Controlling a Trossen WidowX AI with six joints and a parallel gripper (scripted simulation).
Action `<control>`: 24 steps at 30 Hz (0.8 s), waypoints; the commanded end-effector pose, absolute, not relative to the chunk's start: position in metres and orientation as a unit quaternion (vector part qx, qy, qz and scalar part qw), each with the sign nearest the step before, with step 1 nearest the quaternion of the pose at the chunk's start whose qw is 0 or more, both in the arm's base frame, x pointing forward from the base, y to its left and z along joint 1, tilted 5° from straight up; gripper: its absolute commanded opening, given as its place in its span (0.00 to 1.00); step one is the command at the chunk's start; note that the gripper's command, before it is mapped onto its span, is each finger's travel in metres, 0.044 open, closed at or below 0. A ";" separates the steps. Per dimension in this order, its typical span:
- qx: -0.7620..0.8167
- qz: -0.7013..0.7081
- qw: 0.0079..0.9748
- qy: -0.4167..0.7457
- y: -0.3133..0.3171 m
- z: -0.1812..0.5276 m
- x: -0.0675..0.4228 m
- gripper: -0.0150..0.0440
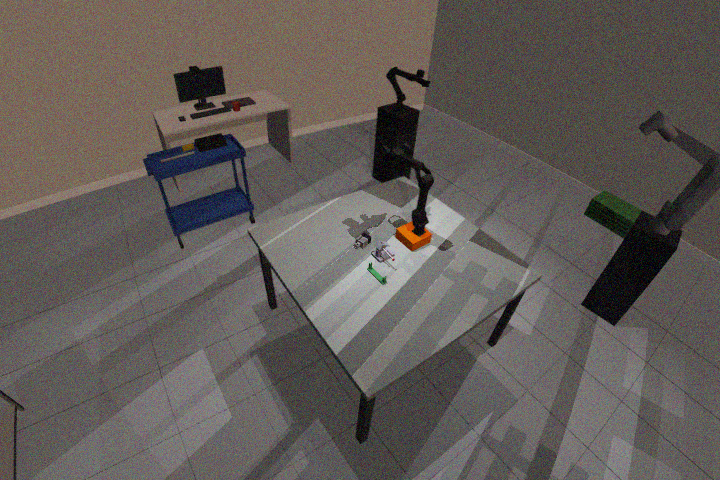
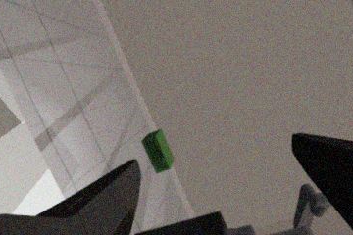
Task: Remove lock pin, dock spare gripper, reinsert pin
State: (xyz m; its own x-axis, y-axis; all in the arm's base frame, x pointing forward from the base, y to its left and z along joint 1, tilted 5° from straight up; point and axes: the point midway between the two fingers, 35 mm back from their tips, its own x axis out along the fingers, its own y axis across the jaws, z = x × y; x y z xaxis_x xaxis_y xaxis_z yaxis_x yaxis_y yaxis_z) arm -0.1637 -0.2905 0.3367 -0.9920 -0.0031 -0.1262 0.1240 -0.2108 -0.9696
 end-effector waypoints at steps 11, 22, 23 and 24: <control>-0.038 -0.594 0.329 0.733 -0.336 0.280 -0.018 0.76; -0.204 -0.256 0.556 0.764 -0.281 0.223 0.162 0.76; -0.221 -0.221 0.570 0.760 -0.271 0.219 0.176 0.76; -0.237 -0.186 0.581 0.756 -0.259 0.214 0.190 0.76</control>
